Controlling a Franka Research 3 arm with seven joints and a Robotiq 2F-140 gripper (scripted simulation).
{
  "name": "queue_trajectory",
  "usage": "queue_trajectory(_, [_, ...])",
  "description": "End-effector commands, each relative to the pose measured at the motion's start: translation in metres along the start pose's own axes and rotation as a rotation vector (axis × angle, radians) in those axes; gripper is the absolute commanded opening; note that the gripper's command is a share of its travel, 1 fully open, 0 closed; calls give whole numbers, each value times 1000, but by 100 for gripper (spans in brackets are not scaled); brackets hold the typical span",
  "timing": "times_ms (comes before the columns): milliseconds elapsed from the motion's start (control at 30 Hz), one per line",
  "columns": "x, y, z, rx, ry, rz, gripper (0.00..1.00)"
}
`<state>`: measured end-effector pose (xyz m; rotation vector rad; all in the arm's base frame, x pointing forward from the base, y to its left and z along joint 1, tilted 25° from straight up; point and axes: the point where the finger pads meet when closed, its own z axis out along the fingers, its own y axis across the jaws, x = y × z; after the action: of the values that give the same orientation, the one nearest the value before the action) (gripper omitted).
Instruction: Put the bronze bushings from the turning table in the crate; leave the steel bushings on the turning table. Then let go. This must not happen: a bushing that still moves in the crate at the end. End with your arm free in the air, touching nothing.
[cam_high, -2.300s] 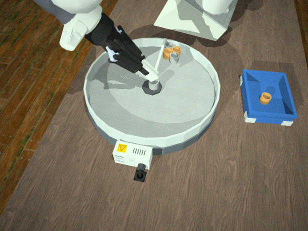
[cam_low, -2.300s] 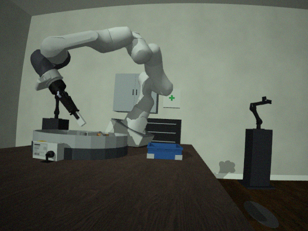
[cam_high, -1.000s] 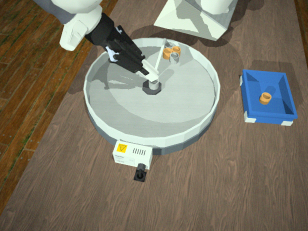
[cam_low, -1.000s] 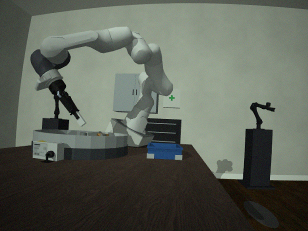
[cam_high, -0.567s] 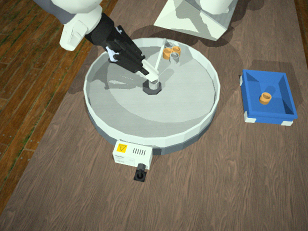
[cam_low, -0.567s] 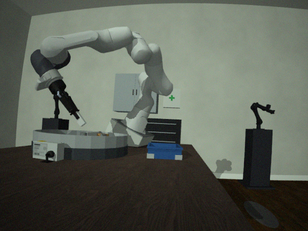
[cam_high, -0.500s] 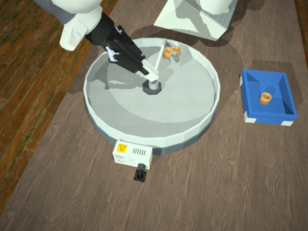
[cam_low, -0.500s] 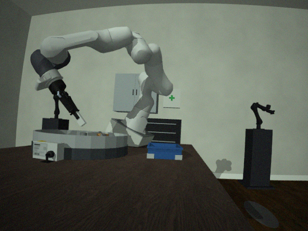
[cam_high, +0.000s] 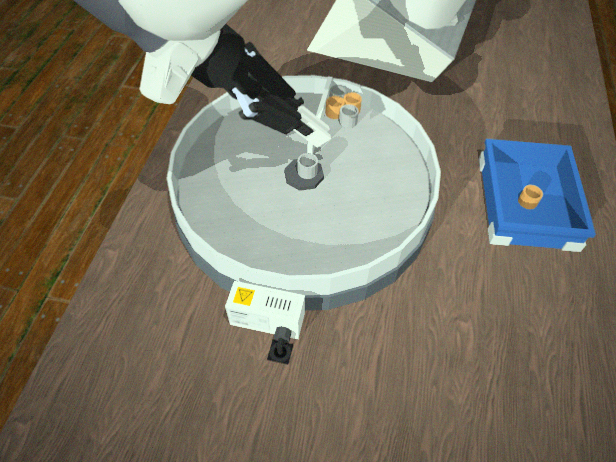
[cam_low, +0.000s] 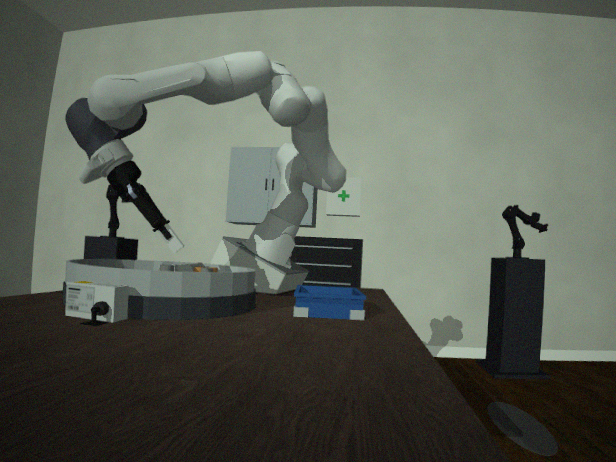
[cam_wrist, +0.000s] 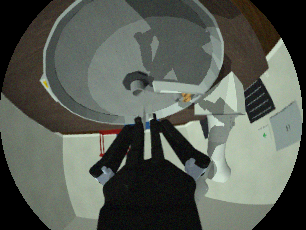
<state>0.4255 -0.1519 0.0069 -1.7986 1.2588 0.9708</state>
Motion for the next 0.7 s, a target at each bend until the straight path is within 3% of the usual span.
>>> queue_trajectory(0, [-8, 15, 7, -67, 14, -153, 6])
queue_trajectory(100, [-9, 18, 9, -80, 15, -168, 6])
queue_trajectory(133, [-13, 26, 13, -114, 18, -207, 6])
queue_trajectory(600, [-34, 64, 35, -279, 28, -401, 6])
queue_trajectory(667, [-34, 64, 35, -279, 28, -401, 6])
